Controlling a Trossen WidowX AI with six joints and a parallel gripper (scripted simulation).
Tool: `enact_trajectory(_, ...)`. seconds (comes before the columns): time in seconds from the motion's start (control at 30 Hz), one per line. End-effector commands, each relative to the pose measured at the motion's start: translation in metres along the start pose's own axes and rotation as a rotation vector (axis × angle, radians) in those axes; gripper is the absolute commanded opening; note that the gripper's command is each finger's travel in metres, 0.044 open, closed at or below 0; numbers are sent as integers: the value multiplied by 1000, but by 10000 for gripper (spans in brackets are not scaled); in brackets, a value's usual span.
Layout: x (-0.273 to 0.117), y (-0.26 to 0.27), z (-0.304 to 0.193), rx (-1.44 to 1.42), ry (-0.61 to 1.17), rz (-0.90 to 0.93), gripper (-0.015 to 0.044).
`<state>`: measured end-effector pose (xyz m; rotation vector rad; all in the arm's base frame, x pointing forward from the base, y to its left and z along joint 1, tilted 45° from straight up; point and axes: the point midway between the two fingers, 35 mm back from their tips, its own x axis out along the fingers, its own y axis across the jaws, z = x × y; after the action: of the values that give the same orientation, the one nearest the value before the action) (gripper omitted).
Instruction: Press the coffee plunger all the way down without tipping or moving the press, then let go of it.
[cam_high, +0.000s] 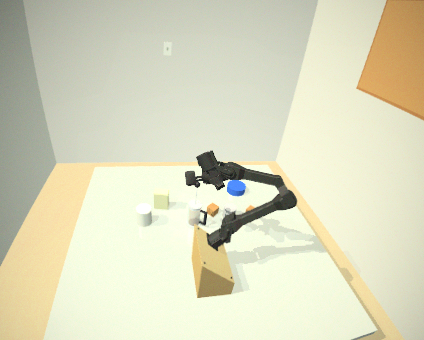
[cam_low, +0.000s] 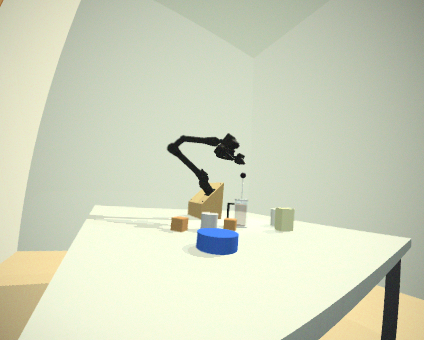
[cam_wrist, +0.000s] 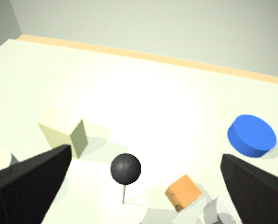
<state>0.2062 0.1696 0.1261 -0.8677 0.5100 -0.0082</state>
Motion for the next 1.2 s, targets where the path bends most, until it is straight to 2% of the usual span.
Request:
enact_trajectory(0.0,6,14,-18,55,-21,27,440)
enact_trajectory(0.17,22,14,-45,55,-24,24,440)
enact_trajectory(1.17,58,15,-45,56,-23,24,440)
